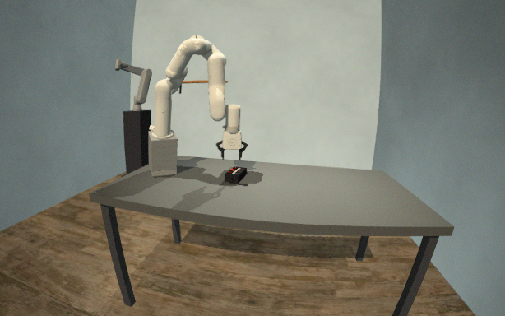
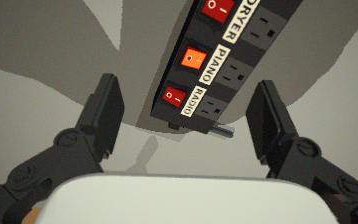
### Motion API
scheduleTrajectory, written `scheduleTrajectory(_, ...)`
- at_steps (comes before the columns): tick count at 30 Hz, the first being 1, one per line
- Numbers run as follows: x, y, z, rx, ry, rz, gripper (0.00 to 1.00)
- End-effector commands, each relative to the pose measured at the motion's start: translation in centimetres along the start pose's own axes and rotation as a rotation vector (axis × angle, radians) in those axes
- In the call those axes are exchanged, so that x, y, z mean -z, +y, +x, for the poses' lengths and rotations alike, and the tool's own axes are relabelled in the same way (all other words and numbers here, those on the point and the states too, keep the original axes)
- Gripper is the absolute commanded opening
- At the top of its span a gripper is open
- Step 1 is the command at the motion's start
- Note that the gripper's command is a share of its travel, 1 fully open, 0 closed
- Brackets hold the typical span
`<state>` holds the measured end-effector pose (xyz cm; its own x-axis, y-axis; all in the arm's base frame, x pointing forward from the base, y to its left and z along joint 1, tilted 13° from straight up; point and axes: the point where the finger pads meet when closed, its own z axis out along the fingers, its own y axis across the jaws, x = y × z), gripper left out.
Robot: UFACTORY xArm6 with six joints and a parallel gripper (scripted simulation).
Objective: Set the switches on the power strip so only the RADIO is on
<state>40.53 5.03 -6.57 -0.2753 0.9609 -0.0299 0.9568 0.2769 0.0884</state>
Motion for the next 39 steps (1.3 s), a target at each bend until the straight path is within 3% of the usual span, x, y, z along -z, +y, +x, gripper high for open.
scheduleTrajectory(1, -0.05, 0.01, 0.11, -0.207, -0.117, -0.019, 1.0)
scheduleTrajectory(4, -0.08, -0.02, 0.12, -0.342, -0.169, -0.029, 1.0)
scheduleTrajectory(10, -0.1, -0.05, 0.14, -0.362, -0.176, -0.031, 1.0)
scheduleTrajectory(11, -0.1, -0.05, 0.14, -0.362, -0.176, -0.031, 0.0)
scheduleTrajectory(39, -0.1, -0.05, 0.14, -0.362, -0.176, -0.031, 0.0)
